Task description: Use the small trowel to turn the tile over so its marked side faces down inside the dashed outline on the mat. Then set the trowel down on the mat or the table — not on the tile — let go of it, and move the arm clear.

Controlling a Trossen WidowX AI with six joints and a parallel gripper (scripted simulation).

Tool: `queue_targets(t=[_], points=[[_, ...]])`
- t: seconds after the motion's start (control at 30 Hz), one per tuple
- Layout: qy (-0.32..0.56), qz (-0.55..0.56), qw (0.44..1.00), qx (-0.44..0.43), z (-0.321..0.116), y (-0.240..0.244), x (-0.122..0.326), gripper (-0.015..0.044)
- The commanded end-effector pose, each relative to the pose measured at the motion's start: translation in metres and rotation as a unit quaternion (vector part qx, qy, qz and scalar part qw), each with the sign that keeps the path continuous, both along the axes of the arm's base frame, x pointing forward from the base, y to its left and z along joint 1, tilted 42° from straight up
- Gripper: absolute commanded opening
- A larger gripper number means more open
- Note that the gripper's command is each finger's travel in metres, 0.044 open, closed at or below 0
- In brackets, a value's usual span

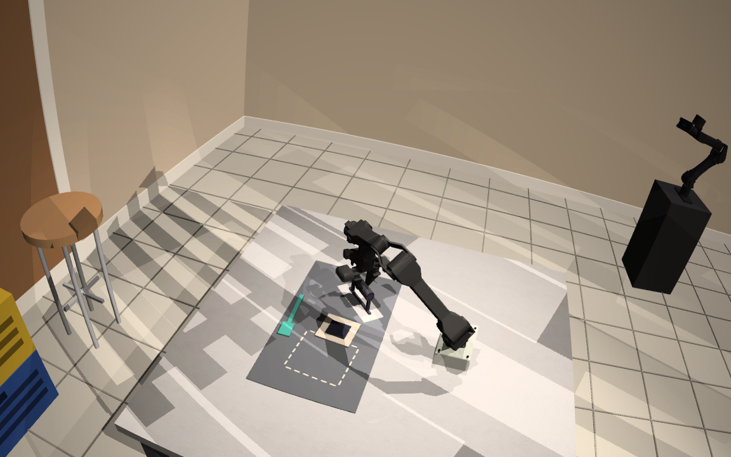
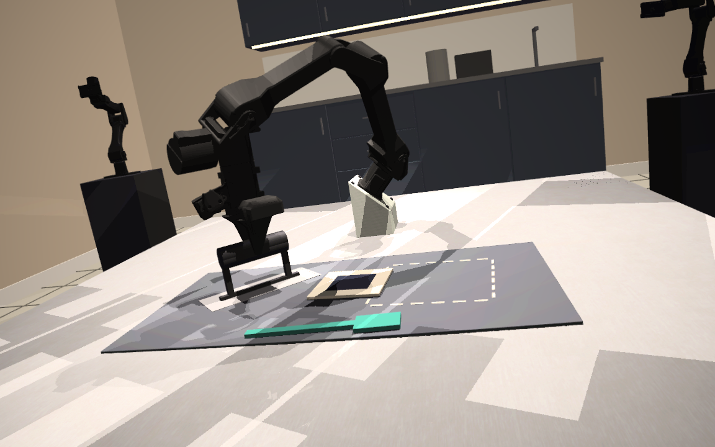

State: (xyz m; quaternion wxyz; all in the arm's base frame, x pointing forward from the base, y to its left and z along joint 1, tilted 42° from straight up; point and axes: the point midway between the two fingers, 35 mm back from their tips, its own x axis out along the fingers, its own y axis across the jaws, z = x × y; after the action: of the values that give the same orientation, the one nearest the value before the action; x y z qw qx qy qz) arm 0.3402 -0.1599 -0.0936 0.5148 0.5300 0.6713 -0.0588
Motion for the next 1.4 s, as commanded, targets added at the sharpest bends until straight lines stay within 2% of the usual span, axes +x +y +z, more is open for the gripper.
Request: queue_targets(t=[0.0,0.53,0.77,0.93,0.97,1.37], points=[[0.04,-0.045,0.998,0.006,-0.0001,0.0001,-0.0003,0.013],[0.186,-0.214,0.959,0.026,-0.0001,0.0001,-0.0003,0.013],[0.198,-0.228,0.953,0.028,-0.0001,0.0001,-0.0003,0.013],[0.198,-0.228,0.953,0.028,-0.0001,0.0001,-0.0003,0.0261],[0.198,-0.228,0.953,0.028,-0.0001,0.0001,-0.0003,0.027],[0.198,-0.228,0.953,0.028,-0.0001,0.0001,-0.0003,0.027]])
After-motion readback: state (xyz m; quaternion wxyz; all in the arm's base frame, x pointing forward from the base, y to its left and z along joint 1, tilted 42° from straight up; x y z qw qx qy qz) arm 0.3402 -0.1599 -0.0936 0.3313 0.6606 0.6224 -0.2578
